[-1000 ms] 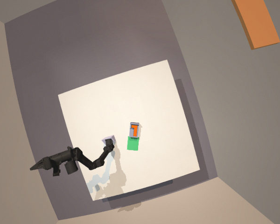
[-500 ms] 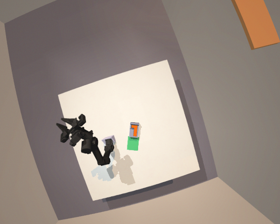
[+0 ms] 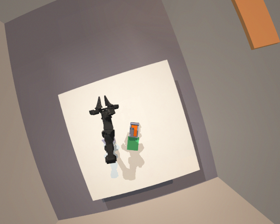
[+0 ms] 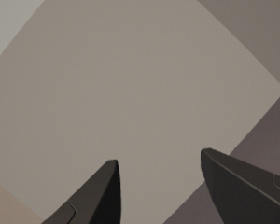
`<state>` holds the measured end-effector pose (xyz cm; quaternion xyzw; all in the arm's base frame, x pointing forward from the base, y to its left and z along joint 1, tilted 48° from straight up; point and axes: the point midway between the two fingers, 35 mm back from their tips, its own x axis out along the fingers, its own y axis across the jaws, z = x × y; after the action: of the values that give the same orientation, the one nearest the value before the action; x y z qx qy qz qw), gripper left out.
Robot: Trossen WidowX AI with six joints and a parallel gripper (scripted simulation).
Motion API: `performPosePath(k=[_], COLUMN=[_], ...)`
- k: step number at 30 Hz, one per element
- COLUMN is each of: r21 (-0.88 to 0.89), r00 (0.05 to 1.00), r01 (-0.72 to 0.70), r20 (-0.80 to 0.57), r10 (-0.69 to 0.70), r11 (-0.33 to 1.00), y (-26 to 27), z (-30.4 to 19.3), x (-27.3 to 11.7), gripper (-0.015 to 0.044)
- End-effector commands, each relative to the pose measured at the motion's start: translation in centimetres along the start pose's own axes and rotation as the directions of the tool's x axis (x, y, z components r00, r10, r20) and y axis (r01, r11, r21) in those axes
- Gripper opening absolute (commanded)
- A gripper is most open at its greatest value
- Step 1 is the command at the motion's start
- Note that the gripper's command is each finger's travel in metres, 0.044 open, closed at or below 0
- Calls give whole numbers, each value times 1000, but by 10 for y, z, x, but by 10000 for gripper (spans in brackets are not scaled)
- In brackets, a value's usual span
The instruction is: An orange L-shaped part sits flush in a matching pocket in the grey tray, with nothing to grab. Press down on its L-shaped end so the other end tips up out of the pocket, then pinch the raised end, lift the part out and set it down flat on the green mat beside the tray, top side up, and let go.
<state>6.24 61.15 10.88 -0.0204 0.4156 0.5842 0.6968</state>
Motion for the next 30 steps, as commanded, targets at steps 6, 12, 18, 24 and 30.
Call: performPosePath(k=[6, 12, 18, 24, 30], r21=[276, 333, 296, 136, 66], r00=[866, 645, 329, -51, -171], r01=[496, 764, 937, 970, 949], r20=[-229, -408, -581, -698, -713], r10=[-445, -646, -745, -714, -680], r11=[824, 552, 184, -202, -308], y=[-158, -244, -311, -353, -361], z=[-43, -82, -124, -161, -170], x=[-31, -83, -158, -252, -283], gripper=[180, 180, 180, 180, 180])
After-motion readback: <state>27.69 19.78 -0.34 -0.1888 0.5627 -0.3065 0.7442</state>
